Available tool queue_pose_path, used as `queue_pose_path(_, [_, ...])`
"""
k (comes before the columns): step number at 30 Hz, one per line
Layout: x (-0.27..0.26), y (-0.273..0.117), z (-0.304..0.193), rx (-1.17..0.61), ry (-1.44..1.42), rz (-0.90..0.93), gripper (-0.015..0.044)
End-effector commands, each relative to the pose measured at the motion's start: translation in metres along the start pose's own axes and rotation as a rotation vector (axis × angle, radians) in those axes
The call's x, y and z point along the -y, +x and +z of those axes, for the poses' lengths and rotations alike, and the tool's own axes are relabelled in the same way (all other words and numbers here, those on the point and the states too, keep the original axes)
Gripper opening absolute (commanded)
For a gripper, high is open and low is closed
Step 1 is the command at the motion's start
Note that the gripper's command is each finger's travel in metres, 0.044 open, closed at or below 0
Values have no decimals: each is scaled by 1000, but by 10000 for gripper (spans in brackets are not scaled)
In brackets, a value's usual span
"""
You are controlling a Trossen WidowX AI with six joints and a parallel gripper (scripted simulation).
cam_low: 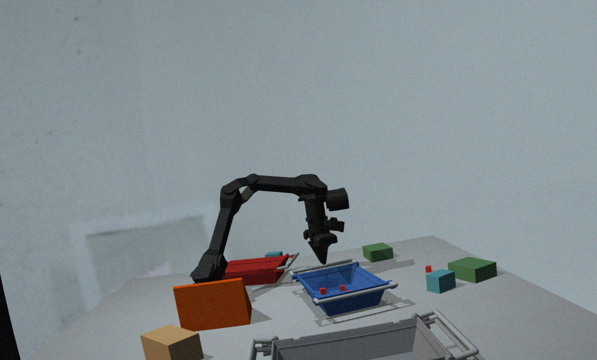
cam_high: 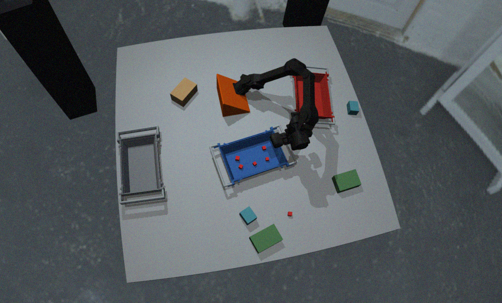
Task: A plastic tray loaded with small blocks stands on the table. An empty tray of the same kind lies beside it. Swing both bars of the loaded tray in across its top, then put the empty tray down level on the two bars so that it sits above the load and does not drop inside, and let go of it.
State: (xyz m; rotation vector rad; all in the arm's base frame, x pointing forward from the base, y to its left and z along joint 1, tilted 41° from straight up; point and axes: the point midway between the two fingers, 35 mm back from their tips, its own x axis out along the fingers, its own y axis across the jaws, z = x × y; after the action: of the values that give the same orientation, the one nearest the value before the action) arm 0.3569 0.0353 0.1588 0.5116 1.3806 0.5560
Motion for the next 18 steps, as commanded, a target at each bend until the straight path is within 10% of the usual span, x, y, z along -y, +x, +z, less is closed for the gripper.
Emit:
queue_pose_path(1, [-1, 18, -3, -8, 4, 9, 90])
queue_pose_path(18, [3, 24, -3, -8, 4, 9, 90])
